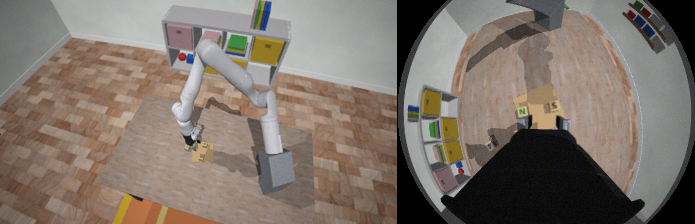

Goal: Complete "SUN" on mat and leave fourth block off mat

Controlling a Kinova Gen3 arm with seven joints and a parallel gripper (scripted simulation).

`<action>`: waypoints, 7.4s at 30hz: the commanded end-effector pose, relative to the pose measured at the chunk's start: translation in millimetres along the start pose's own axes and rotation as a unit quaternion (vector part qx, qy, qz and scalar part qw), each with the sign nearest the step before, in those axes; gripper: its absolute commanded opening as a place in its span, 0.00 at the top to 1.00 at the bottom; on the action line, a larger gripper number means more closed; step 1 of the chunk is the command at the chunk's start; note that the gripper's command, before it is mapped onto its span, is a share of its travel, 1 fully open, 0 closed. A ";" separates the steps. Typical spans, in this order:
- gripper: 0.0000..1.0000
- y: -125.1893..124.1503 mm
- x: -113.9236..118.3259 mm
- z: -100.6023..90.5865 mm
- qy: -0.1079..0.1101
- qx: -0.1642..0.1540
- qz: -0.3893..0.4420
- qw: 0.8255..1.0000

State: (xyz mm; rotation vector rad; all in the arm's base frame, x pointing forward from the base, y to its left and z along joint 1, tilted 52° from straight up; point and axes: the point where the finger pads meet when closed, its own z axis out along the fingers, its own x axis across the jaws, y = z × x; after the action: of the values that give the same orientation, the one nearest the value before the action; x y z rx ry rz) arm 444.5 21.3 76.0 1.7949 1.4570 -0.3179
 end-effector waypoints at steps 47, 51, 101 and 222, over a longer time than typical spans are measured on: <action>0.00 67.8 4.5 -0.6 0.055 -0.040 0.689 0.722; 0.00 69.7 4.0 -1.2 0.057 -0.041 0.697 0.713; 0.13 71.7 3.5 -1.6 0.059 -0.042 0.706 0.704; 0.13 79.4 5.5 49.7 0.059 -0.041 0.706 0.704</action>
State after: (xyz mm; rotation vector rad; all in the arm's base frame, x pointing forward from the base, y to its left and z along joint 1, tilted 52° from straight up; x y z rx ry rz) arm 531.8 -13.0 72.3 2.3046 -0.1732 0.6554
